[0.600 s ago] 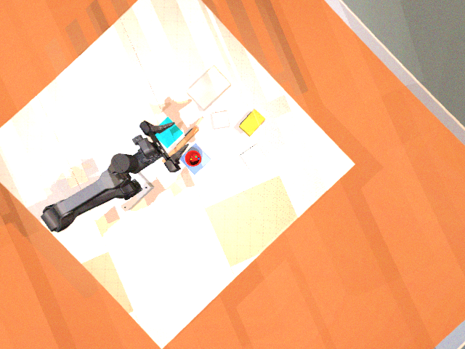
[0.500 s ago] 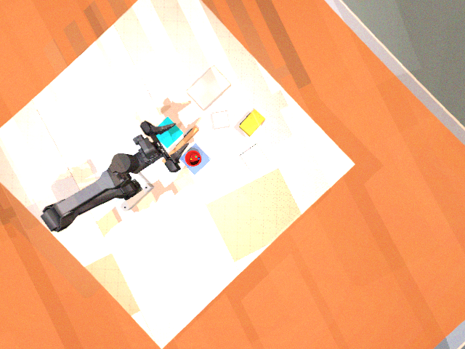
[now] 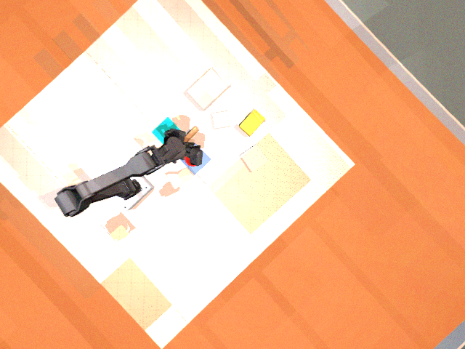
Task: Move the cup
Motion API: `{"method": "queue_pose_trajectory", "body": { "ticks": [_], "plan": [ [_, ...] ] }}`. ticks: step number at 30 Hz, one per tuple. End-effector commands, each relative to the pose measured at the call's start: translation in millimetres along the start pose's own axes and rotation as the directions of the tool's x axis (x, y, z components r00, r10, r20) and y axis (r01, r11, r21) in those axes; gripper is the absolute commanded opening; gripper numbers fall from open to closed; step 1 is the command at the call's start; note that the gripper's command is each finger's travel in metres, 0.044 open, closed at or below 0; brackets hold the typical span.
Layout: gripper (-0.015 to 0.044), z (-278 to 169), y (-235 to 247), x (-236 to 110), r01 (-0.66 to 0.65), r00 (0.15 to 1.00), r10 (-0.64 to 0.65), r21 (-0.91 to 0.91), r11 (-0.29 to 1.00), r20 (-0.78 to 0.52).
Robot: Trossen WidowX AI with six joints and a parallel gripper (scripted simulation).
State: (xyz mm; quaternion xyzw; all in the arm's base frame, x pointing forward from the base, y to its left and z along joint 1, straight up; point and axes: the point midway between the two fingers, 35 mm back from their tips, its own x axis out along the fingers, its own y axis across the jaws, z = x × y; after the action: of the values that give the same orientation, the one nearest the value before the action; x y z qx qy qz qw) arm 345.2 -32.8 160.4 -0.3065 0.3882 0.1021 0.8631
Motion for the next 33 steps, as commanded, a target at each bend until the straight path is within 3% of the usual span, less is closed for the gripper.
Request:
{"method": "queue_pose_trajectory", "body": {
  "ticks": [1,3,5,33],
  "plan": [
    [0.0148,-55.0,31.2,20.3,-0.408,0.891,0.293,-0.33,0.851,-0.347],
    [0.0148,-75.6,46.1,17.8,-0.586,0.792,0.401,-0.391,0.71,-0.461],
    [0.0148,-82.5,52.0,15.0,-0.646,0.749,0.437,-0.404,0.648,-0.498],
    [0.0148,-95.4,65.3,35.1,-0.646,0.749,0.437,-0.404,0.648,-0.498]
  ]
}}
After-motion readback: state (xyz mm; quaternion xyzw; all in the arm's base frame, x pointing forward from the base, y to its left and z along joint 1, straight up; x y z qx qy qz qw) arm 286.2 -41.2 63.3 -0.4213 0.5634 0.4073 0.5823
